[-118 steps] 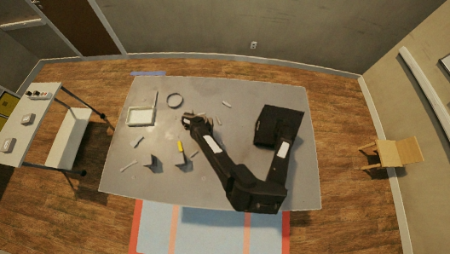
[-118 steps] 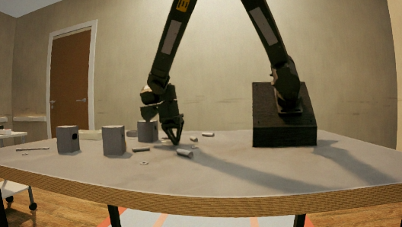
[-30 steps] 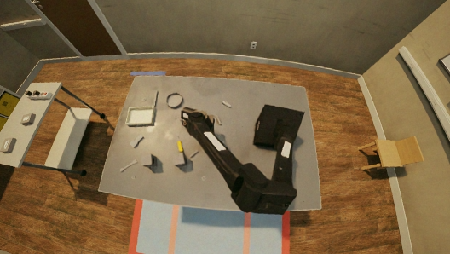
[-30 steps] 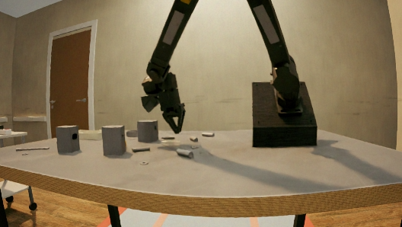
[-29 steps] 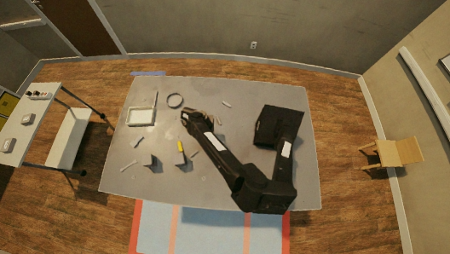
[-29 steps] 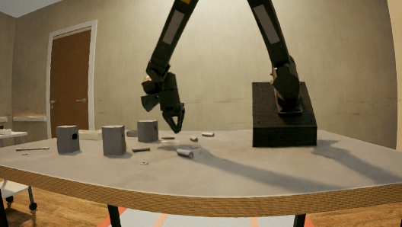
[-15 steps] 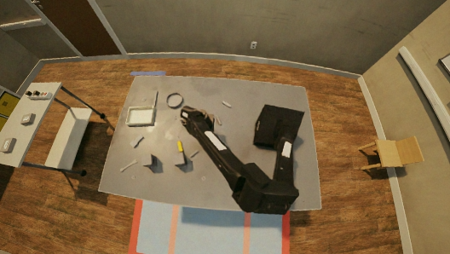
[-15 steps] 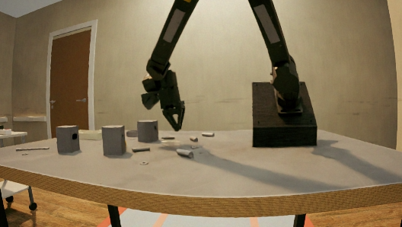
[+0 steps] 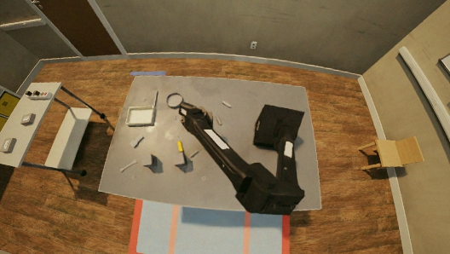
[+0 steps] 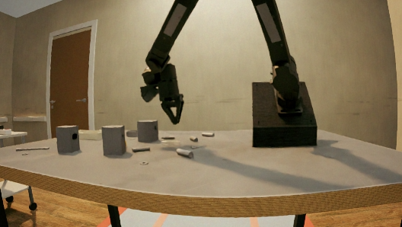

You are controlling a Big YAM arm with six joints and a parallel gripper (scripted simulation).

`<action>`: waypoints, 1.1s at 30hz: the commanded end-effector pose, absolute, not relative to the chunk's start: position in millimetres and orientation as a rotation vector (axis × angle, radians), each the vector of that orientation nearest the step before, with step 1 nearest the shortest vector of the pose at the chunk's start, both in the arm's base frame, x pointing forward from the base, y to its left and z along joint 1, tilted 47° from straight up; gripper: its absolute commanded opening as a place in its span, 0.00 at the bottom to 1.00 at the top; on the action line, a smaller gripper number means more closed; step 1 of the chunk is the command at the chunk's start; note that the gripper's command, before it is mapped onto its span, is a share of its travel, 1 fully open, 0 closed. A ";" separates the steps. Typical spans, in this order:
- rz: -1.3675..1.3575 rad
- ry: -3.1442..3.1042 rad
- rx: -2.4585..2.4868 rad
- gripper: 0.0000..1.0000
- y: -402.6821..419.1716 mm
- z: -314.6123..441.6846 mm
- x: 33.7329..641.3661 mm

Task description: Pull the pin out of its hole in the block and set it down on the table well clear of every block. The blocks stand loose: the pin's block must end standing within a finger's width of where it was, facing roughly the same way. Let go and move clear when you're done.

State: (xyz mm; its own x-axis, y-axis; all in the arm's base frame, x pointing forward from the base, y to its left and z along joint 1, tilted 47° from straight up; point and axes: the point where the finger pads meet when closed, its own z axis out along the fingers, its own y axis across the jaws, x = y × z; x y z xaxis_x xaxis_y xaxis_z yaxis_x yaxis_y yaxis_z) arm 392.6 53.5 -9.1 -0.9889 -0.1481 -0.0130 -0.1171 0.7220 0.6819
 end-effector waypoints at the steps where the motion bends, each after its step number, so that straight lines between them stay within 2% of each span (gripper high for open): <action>1: -1.136 -2.919 0.252 0.32 45.4 3.4 406.8; 33: -1.131 -2.944 0.269 0.32 20.0 25.4 410.1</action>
